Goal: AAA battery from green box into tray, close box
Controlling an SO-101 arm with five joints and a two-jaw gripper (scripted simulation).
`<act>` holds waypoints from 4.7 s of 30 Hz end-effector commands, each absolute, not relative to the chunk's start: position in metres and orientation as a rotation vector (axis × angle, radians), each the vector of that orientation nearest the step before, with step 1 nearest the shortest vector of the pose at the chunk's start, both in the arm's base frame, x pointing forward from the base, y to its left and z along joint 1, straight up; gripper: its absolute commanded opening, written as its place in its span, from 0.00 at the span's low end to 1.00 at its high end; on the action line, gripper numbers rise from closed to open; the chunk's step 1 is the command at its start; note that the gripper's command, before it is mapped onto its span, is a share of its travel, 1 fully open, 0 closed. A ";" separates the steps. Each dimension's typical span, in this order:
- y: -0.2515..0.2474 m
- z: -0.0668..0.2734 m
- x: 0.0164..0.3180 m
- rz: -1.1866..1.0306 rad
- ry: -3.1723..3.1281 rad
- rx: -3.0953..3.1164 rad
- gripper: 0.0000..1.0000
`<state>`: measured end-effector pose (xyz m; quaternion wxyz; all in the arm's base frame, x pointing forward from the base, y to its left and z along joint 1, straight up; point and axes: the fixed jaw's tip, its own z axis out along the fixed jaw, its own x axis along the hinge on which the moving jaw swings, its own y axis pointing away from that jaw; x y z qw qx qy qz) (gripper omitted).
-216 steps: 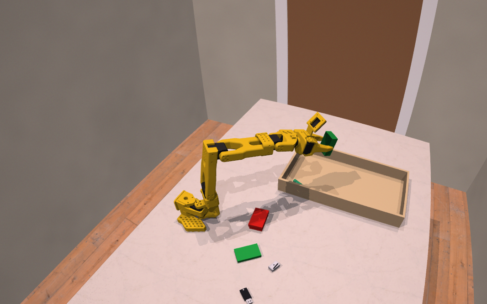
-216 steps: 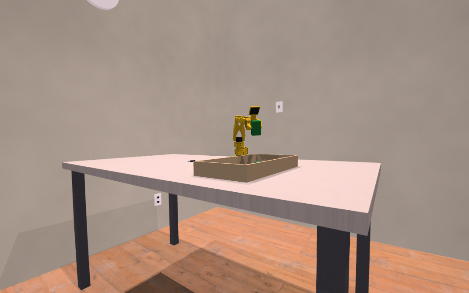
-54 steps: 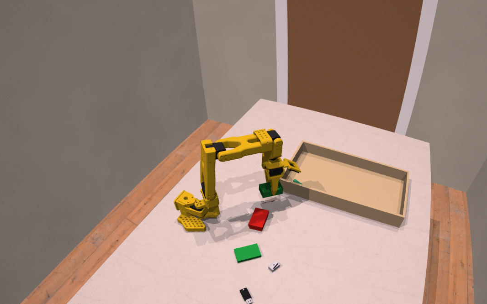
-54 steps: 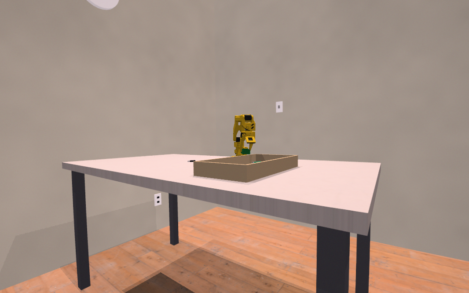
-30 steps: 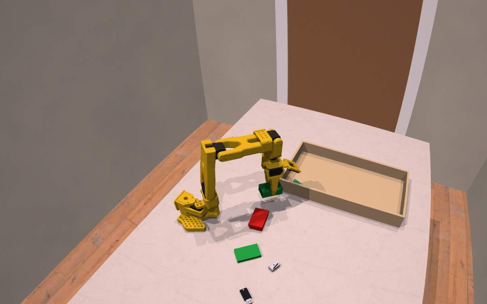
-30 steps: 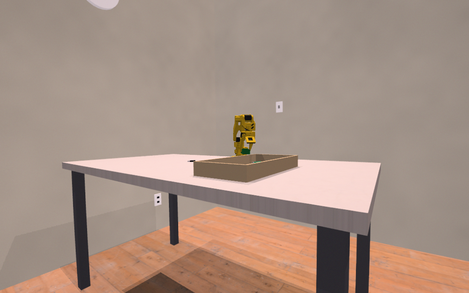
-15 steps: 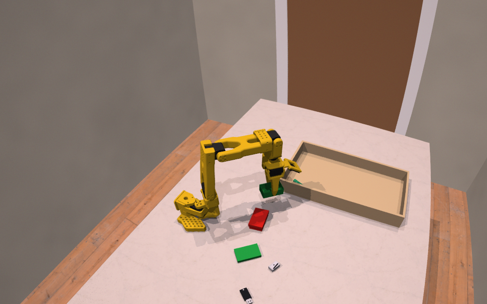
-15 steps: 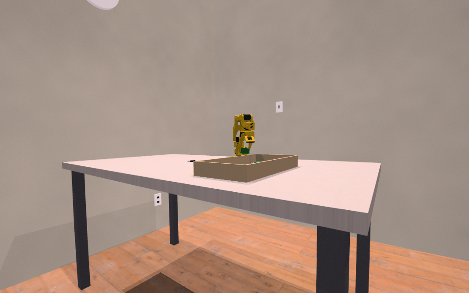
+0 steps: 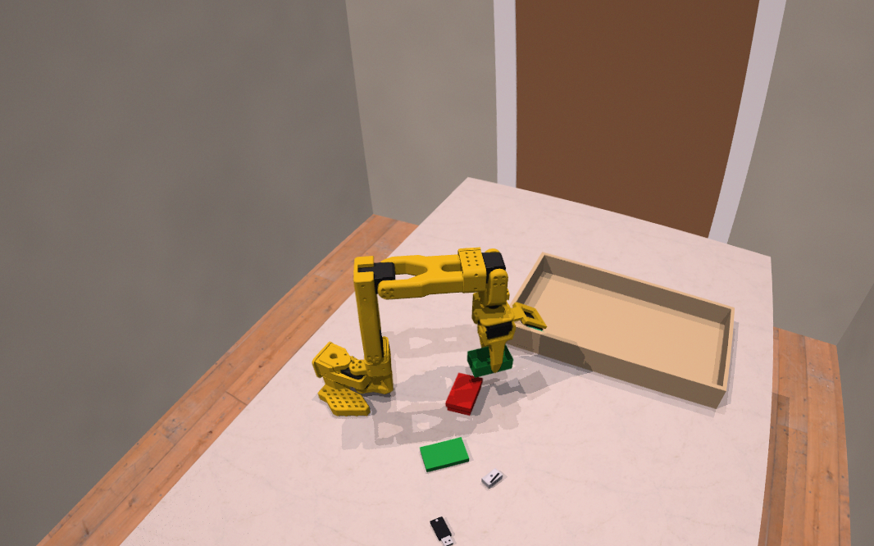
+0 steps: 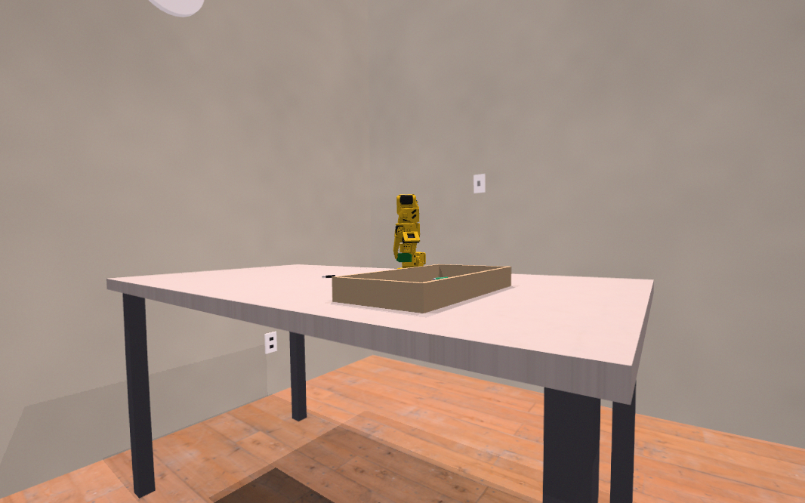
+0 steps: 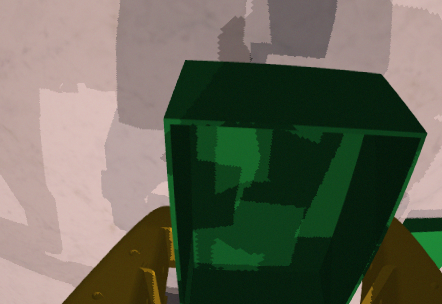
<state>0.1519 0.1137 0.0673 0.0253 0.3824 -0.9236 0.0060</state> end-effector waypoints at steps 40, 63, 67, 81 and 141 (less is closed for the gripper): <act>-0.068 0.074 0.112 0.000 -2.902 1.202 0.20; -0.076 0.073 0.101 0.000 -2.902 1.202 0.20; -0.076 0.073 0.101 0.000 -2.902 1.202 0.20; -0.079 0.071 0.101 0.000 -2.902 1.202 0.20; -0.083 0.066 0.099 0.000 -2.902 1.202 0.20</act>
